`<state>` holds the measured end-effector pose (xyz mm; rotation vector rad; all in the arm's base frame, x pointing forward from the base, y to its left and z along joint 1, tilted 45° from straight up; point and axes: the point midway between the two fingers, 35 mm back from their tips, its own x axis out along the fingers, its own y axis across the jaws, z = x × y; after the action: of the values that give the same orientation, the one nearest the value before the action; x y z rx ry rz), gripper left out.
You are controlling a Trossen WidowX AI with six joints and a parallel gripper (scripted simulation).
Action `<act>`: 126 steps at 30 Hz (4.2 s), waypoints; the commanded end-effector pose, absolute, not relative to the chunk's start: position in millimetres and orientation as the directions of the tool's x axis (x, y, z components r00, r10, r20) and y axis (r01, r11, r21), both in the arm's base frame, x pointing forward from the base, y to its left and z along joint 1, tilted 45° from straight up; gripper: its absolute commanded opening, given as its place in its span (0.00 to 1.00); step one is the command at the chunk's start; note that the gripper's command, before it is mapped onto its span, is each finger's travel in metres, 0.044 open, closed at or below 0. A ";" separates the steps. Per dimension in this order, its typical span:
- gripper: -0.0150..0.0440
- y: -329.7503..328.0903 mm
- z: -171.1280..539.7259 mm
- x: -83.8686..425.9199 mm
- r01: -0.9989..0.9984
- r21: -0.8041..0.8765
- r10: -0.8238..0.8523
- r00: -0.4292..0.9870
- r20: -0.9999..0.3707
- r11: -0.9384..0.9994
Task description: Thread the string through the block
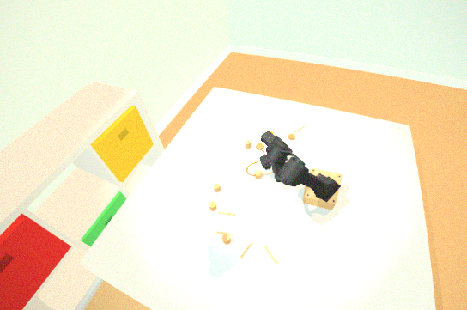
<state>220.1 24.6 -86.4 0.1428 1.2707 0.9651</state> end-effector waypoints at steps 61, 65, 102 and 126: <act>0.61 -26.2 -68.8 192.4 -0.512 0.626 0.702 -0.061 -0.709 0.588; 0.61 -42.4 -49.9 191.8 -0.513 0.628 0.704 -0.062 -0.708 0.586; 1.00 -54.5 -35.7 191.7 -0.500 0.639 0.711 -0.064 -0.700 0.584; 1.00 -54.5 -35.7 191.7 -0.500 0.639 0.711 -0.064 -0.700 0.584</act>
<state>191.7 -54.5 -35.7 0.2058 1.2958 1.0031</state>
